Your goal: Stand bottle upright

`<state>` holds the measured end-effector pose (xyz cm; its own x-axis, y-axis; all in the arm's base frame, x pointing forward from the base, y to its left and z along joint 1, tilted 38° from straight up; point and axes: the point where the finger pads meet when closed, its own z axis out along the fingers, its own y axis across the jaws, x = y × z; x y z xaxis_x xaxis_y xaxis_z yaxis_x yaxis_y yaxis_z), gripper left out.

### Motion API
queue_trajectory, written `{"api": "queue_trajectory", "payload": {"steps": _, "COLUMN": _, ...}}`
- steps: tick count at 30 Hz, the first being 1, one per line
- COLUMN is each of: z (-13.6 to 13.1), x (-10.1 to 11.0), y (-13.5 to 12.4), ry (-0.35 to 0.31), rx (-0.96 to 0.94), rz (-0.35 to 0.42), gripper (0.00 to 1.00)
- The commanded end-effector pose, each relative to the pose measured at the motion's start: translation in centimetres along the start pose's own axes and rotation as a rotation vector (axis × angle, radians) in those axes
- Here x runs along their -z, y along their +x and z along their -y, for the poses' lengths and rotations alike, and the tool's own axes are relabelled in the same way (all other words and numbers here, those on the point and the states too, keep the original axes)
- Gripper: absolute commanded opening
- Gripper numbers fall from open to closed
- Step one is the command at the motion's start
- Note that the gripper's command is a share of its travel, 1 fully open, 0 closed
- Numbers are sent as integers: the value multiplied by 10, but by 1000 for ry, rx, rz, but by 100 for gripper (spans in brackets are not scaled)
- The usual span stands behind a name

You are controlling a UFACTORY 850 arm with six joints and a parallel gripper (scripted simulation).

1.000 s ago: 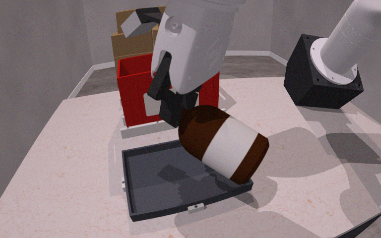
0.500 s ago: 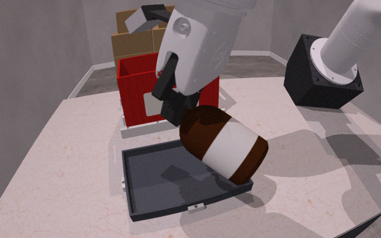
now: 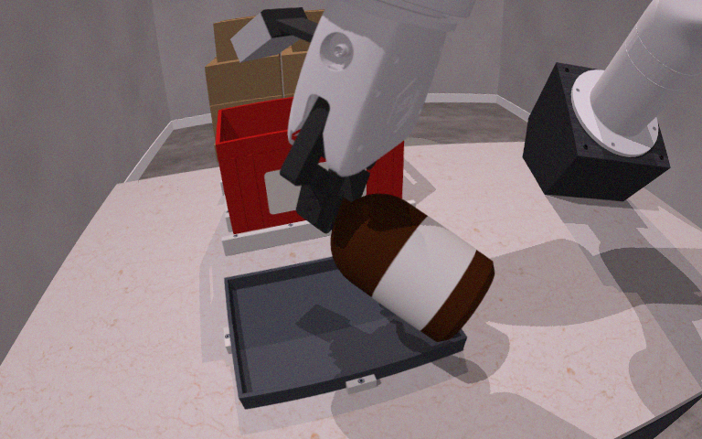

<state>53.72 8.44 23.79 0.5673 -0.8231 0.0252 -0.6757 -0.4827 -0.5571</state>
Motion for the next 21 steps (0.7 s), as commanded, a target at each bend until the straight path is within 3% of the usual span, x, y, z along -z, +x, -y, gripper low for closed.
{"api": "queue_trajectory", "payload": {"steps": 1, "z": 1, "x": 0, "y": 1, "ry": 1, "rx": 0, "rz": -1, "gripper": 0}}
{"api": "queue_trajectory", "payload": {"steps": 11, "z": 3, "x": 0, "y": 1, "ry": 11, "rx": 1, "rz": -16, "gripper": 0}}
{"api": "queue_trajectory", "payload": {"steps": 21, "z": 9, "x": 0, "y": 2, "ry": 33, "rx": 4, "rz": -81, "gripper": 0}}
